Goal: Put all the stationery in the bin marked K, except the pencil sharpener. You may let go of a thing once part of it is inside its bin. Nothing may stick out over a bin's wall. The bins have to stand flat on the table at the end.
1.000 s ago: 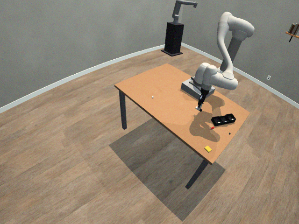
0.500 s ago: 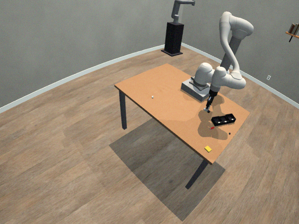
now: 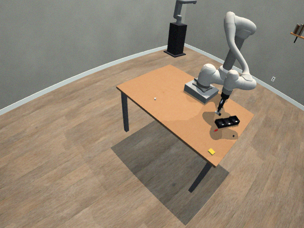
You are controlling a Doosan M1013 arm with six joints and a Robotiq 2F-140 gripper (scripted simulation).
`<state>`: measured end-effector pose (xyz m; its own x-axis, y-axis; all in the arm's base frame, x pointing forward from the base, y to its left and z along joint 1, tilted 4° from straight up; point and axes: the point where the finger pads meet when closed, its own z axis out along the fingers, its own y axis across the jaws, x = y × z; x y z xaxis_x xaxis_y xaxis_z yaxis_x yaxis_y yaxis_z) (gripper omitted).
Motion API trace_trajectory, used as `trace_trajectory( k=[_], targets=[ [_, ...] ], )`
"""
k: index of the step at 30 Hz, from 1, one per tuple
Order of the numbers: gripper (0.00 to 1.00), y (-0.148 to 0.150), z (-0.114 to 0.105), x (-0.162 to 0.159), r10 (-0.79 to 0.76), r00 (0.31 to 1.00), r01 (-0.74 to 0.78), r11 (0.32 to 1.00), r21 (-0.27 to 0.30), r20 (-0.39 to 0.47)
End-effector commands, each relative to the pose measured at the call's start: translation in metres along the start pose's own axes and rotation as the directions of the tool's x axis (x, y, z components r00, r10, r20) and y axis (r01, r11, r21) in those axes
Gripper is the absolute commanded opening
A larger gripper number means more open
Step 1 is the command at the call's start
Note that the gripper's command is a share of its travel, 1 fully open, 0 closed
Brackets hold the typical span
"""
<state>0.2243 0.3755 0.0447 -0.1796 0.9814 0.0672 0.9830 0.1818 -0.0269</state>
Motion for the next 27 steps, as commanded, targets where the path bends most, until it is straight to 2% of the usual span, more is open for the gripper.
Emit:
trace_trajectory(
  k=[1,14,19,23,27],
  targets=[
    [0.20,-0.007,-0.002,0.020,-0.001,1.000,0.001,1.000,-0.004,0.002],
    [0.20,-0.050,-0.002,0.085,-0.001,1.000,0.001,1.000,-0.004,0.002],
    [0.20,-0.056,-0.001,0.094,-0.001,1.000,0.001,1.000,-0.004,0.002],
    [0.20,-0.069,-0.001,0.114,-0.200,0.980,0.200,0.980,-0.004,0.003],
    [0.20,-0.082,-0.001,0.135,-0.330,0.944,0.330,0.944,-0.003,0.004]
  ],
)
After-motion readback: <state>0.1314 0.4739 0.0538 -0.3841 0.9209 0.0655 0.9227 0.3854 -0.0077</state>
